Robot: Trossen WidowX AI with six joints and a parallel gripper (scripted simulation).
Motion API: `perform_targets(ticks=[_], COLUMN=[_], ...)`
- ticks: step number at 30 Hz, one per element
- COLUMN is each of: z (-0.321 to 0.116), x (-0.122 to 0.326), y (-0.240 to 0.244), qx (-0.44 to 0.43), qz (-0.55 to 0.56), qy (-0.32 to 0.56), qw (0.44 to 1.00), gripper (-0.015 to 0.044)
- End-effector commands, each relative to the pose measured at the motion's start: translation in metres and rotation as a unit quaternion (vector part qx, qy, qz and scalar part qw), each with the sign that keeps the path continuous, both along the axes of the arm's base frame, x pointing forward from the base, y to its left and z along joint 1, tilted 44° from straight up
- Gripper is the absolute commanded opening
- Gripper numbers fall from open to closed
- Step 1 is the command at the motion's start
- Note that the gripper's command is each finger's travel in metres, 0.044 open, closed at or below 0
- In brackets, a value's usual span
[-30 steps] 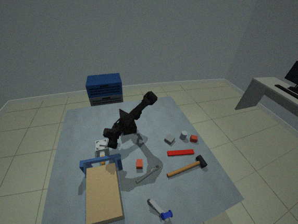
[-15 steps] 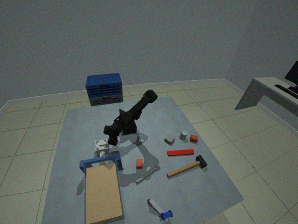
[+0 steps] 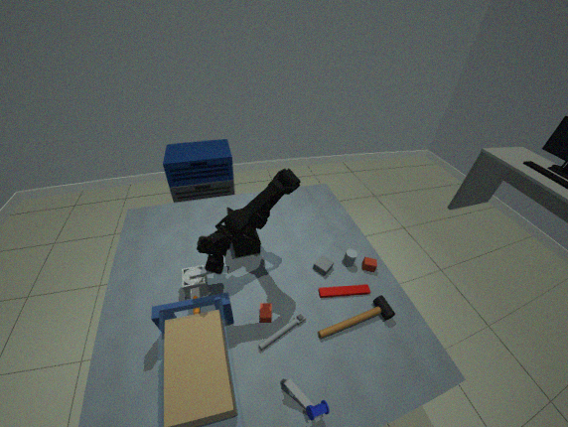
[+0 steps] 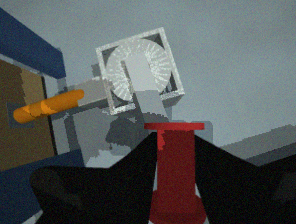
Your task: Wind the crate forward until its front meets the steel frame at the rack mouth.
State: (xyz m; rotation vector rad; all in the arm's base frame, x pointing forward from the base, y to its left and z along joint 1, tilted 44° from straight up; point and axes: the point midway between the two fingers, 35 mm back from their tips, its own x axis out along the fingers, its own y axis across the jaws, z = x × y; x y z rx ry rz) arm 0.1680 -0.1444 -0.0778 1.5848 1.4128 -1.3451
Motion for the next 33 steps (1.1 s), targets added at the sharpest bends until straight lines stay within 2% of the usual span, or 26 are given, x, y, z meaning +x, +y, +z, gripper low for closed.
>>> perform_targets(ticks=[1,33], z=[-0.003,-0.018], x=[-0.02,-0.059], y=[-0.001,-0.017], qx=[-0.001,-0.003], qz=[-0.002,-0.002], qy=[0.022,0.023], qw=[1.0,1.0], gripper=[0.0,0.0])
